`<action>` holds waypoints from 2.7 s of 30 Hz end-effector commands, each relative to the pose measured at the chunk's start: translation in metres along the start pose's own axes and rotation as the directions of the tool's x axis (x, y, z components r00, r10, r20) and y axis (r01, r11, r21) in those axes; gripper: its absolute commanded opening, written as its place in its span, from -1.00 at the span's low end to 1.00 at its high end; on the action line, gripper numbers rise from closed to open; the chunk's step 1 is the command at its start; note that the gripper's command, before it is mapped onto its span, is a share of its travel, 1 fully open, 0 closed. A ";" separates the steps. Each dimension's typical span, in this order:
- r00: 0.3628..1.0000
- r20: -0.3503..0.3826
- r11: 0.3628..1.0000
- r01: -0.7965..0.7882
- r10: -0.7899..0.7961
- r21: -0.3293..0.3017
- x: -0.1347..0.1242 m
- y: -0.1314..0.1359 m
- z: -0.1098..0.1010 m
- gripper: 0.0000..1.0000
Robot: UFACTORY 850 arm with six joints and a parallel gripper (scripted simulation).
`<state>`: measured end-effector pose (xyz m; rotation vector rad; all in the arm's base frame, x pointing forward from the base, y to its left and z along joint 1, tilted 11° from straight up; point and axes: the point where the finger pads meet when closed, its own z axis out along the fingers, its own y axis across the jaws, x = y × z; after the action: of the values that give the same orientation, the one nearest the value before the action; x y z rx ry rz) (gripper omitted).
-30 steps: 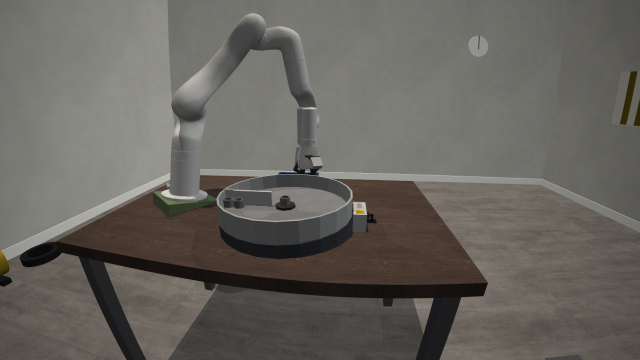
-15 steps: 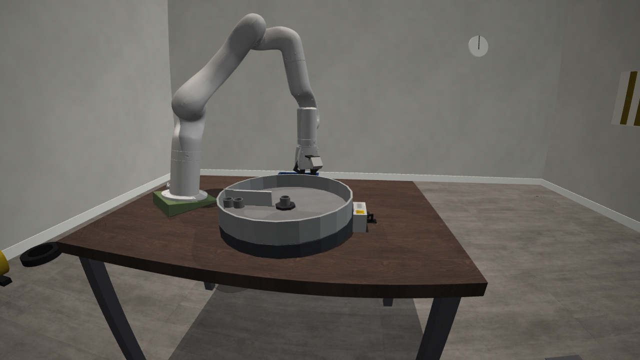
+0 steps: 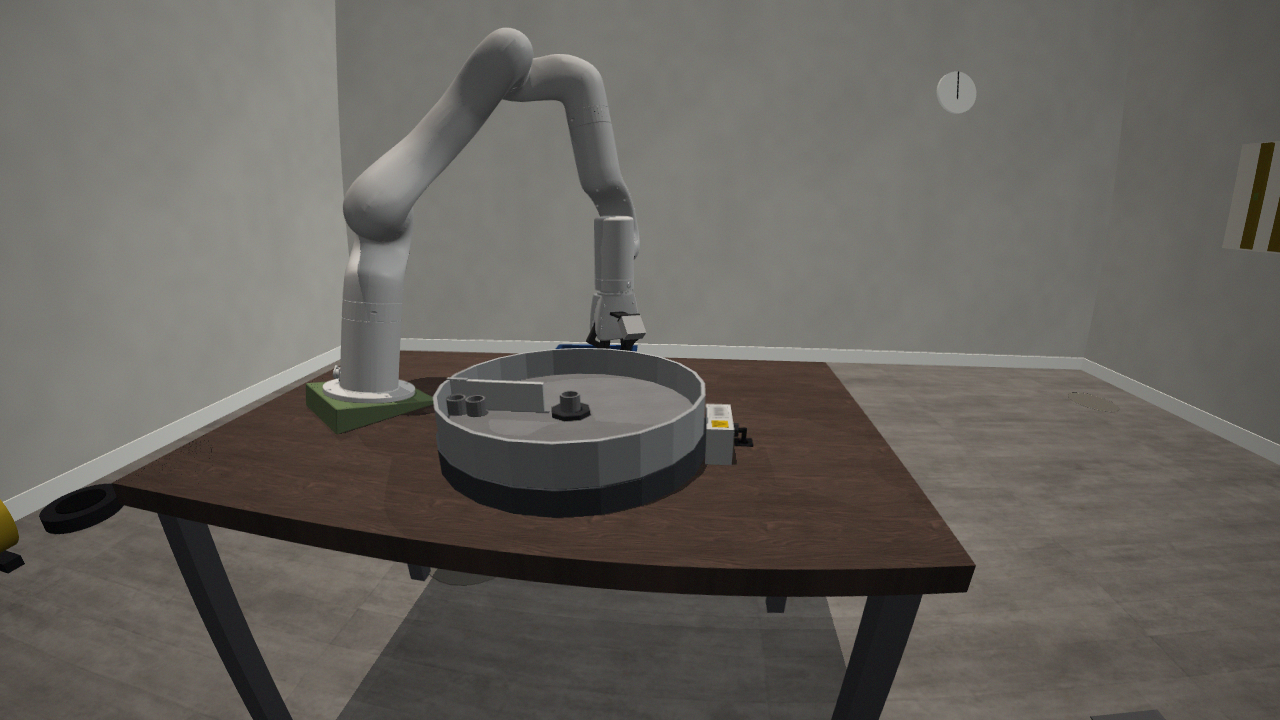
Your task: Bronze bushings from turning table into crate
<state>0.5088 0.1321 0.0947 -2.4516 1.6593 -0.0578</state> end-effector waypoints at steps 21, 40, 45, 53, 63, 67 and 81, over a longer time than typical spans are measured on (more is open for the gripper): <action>1.000 0.000 1.000 0.000 0.000 0.002 0.000 -0.001 0.002 -1.00; 1.000 0.000 1.000 0.000 0.000 0.002 0.000 -0.001 0.002 -0.18; 1.000 0.000 1.000 0.000 0.000 0.002 0.000 -0.001 0.002 -0.18; 1.000 0.000 1.000 0.000 0.000 0.002 0.000 -0.001 0.002 -0.18; 1.000 0.000 1.000 0.000 0.000 0.002 0.000 -0.001 0.002 -0.18; 1.000 0.000 1.000 0.000 0.000 0.002 0.000 -0.001 -0.001 -0.18; 1.000 0.000 1.000 0.000 0.000 0.002 0.000 -0.001 -0.031 -0.18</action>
<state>0.5063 0.1292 0.1163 -2.4492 1.6569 -0.0581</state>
